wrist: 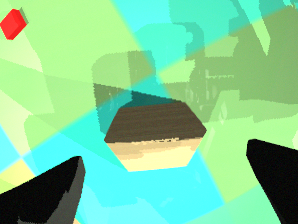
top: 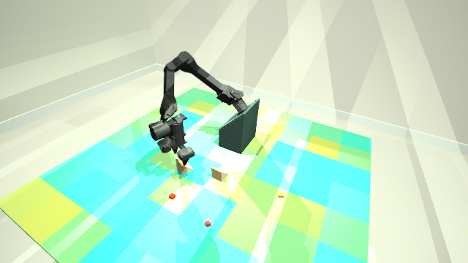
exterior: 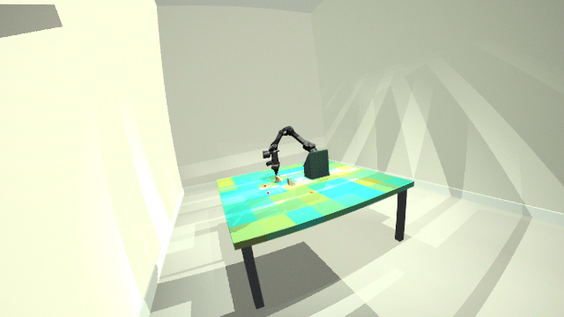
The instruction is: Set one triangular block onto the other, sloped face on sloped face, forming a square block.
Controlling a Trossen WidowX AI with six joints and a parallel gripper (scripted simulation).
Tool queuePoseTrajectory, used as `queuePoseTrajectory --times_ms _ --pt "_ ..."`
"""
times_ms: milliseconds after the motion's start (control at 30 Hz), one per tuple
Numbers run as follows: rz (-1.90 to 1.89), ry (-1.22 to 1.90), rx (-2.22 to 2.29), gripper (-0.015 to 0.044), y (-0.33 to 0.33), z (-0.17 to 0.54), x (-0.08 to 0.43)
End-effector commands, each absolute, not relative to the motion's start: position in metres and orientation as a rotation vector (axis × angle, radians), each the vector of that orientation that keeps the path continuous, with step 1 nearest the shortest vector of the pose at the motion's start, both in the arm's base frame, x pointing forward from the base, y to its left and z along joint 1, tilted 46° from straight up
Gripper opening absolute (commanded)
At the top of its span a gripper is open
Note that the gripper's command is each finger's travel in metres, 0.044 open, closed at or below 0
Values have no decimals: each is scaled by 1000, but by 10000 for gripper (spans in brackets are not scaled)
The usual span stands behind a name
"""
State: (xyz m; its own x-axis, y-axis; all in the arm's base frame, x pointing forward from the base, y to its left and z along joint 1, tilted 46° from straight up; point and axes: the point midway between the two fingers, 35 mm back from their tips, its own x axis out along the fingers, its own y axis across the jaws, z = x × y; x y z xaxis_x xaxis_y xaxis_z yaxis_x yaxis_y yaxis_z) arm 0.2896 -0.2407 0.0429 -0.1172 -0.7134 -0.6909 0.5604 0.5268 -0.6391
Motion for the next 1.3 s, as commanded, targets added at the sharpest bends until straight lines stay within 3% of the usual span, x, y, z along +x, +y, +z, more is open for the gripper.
queuePoseTrajectory --times_ms 0,1067,1267 --pt "-1086 1305 -150 440 -245 34 286" --pt "-1088 1305 -157 440 -277 -3 276" --pt "-1088 1305 -157 282 -277 -3 276"
